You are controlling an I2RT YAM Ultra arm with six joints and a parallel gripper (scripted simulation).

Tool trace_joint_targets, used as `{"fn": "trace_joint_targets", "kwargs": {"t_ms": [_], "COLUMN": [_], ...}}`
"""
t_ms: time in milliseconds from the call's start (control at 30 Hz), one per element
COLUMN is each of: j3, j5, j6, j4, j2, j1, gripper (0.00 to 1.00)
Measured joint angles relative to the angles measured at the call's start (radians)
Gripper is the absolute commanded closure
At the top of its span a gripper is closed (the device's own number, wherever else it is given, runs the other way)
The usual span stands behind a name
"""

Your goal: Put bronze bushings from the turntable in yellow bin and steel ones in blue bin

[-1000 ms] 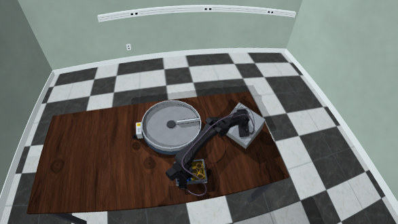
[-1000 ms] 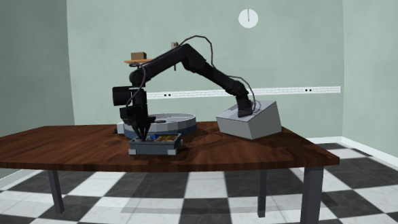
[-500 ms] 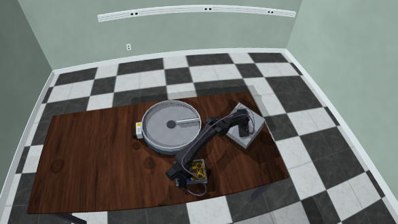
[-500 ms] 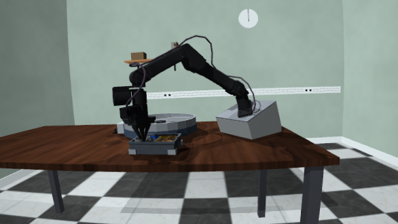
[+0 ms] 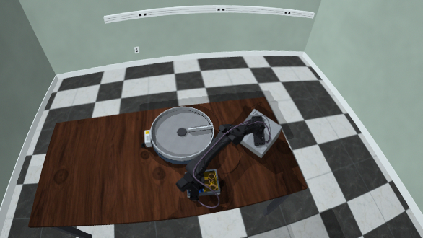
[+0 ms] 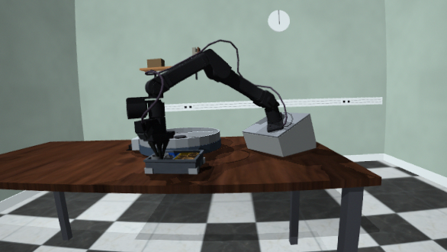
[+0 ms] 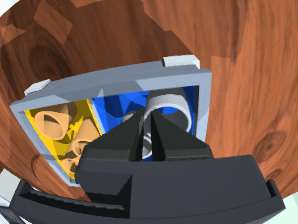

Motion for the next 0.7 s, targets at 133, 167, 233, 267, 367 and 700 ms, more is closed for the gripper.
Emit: {"fn": "trace_joint_targets", "kwargs": {"t_ms": [133, 167, 233, 267, 367, 700], "j3": [-0.013, -0.014, -0.014, -0.014, -0.014, -0.014], "j5": [0.0, 0.0, 0.0, 0.0, 0.0, 0.0], "j6": [0.0, 0.0, 0.0, 0.0, 0.0, 0.0], "j4": [0.005, 0.005, 0.008, 0.01, 0.011, 0.013], "j2": [0.0, 0.001, -0.001, -0.001, 0.0, 0.0], "j1": [0.0, 0.0, 0.0, 0.0, 0.0, 0.0], "gripper": [1.0, 1.0, 1.0, 1.0, 1.0, 1.0]}}
